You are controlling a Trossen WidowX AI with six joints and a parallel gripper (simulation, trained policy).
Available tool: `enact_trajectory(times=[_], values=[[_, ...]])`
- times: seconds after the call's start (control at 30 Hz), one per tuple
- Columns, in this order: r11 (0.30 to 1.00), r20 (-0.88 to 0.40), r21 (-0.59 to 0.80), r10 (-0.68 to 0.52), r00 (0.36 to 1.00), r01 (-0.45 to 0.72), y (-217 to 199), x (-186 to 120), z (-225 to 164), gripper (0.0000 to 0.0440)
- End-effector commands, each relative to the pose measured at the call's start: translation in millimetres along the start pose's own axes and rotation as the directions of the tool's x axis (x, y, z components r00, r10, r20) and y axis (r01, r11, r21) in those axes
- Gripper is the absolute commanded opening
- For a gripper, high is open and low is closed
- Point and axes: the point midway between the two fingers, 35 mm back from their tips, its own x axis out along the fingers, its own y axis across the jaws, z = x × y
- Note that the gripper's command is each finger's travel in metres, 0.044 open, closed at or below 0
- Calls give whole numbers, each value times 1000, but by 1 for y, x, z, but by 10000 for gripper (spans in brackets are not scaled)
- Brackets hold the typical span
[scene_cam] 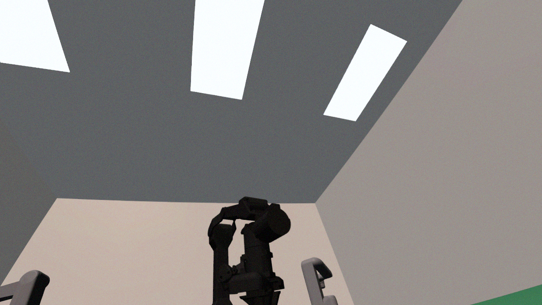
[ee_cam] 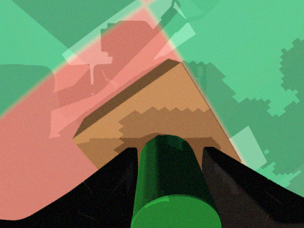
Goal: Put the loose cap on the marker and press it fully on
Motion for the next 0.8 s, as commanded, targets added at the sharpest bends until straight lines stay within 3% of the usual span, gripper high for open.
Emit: enact_trajectory(times=[0.0,0.77], values=[[1000,55,-1,-18,998,18,0,17,8,110],[999,49,-38,13,999,-11,5,19,8,141]])
